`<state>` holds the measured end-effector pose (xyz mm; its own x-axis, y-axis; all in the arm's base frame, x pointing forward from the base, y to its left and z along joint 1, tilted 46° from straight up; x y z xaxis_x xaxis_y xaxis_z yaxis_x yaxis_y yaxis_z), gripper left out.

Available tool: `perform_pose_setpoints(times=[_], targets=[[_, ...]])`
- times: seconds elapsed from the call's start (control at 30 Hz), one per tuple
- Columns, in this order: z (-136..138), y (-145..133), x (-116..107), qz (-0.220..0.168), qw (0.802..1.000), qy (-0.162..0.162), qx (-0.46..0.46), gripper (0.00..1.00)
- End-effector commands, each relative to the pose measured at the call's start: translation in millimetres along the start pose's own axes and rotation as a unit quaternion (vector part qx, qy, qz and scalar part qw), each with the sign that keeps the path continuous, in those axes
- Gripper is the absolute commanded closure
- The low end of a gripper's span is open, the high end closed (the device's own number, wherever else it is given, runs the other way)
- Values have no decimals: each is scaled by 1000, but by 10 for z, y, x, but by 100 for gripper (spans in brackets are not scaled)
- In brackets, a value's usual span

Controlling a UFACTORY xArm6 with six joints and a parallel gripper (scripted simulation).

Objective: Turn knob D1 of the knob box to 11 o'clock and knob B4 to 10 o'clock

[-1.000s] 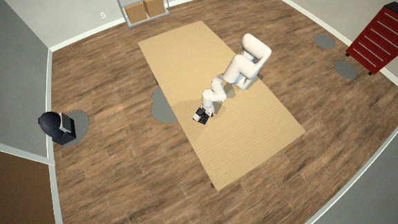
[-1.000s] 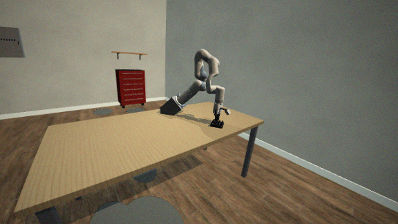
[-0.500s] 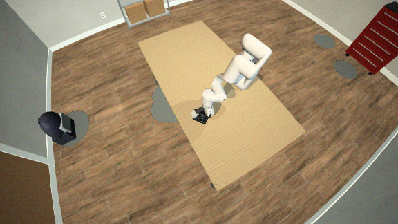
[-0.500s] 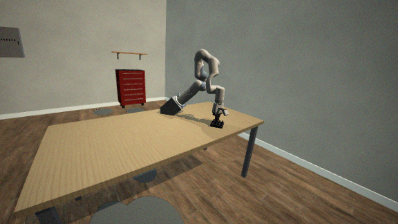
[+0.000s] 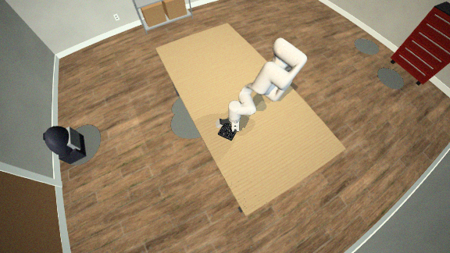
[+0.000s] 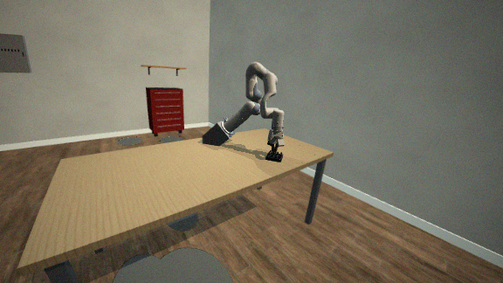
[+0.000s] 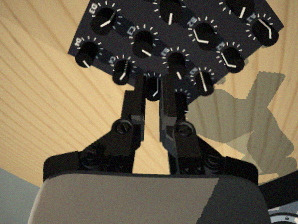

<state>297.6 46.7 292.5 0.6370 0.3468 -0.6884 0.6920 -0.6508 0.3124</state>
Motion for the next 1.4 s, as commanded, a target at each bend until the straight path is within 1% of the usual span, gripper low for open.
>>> perform_pose_setpoints(times=[0.0,0.43,0.5,0.93,1.37], targets=[[-15,1,-6,3,1000,-3,30,92],[-15,1,-6,4,985,-3,171,92],[-15,1,-6,4,985,-3,171,92],[-15,1,-6,4,967,-2,254,92],[-15,1,-6,4,960,-2,278,92]])
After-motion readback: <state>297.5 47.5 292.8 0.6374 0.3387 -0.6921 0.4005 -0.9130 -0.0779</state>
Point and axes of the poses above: the point where the finger pads meet when closed, its own x axis out along the fingers, its own z axis across the jaws, y = z × x, the point moved 8 cm from there along -x, back along the fingers, and after that the axes turned 4 degrees about x, right-handed, at the moved point
